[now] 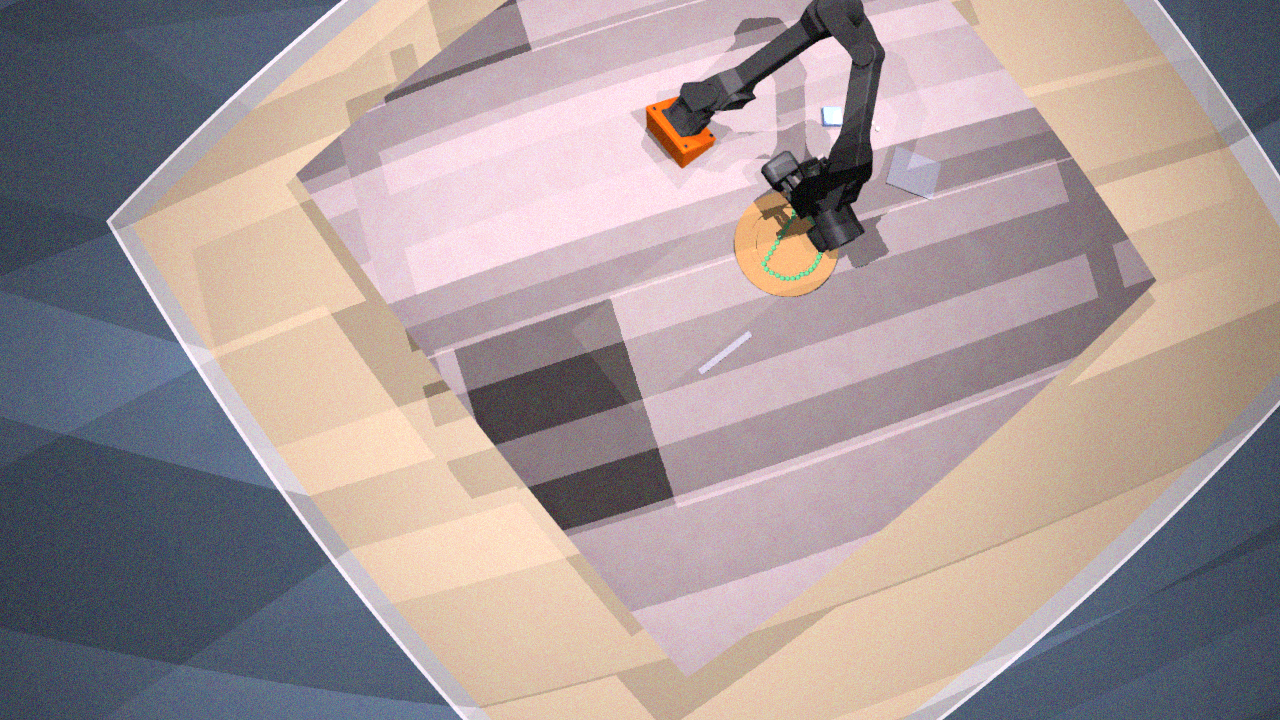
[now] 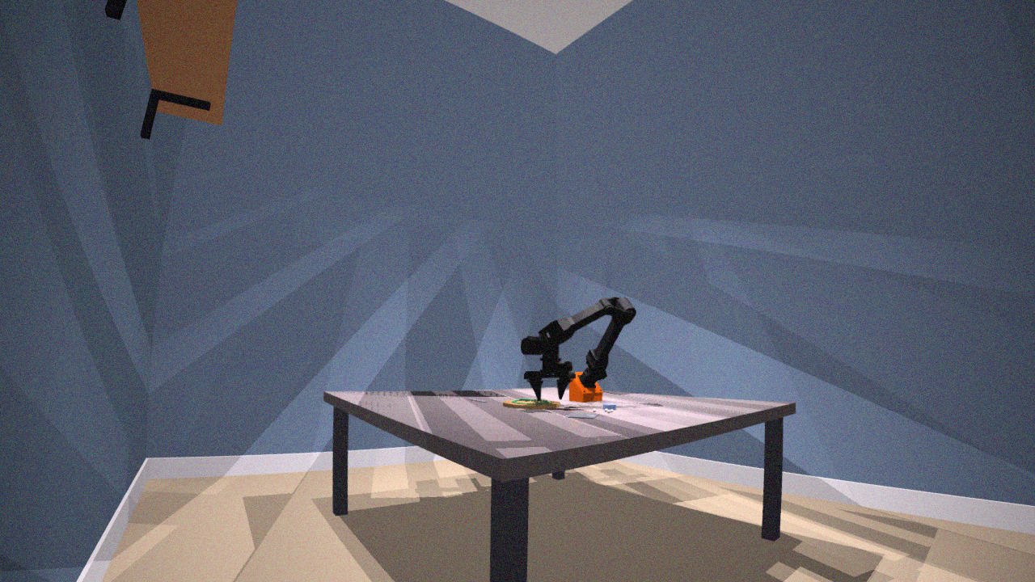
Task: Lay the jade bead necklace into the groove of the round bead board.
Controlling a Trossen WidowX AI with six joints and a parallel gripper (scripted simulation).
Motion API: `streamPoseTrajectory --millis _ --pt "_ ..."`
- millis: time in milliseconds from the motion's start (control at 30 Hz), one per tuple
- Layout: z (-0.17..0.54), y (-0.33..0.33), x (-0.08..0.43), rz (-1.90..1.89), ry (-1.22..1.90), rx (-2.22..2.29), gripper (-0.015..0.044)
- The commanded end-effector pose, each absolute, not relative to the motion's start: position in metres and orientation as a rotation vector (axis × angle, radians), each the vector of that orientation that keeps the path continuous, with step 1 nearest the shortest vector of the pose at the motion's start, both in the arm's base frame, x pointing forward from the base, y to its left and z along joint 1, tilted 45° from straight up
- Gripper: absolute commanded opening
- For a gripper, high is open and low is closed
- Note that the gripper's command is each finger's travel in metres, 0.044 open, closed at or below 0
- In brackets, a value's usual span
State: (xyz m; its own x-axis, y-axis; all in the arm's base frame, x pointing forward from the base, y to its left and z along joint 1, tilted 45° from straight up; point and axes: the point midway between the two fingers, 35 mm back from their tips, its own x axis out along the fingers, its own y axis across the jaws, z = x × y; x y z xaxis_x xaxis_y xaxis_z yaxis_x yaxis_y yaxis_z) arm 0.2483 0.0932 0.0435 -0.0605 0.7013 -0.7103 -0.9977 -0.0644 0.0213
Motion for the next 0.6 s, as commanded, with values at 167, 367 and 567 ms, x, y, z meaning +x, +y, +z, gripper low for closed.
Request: streamPoseTrajectory --millis 167,367,567 --pt "0.036 0.076 0.263 1.364 0.902 -0.332 0.0309" --pt "0.02 0.046 0.282 0.963 1.313 0.203 0.0151" --pt "0.001 0.014 0.296 0.47 1.611 0.737 0.012"
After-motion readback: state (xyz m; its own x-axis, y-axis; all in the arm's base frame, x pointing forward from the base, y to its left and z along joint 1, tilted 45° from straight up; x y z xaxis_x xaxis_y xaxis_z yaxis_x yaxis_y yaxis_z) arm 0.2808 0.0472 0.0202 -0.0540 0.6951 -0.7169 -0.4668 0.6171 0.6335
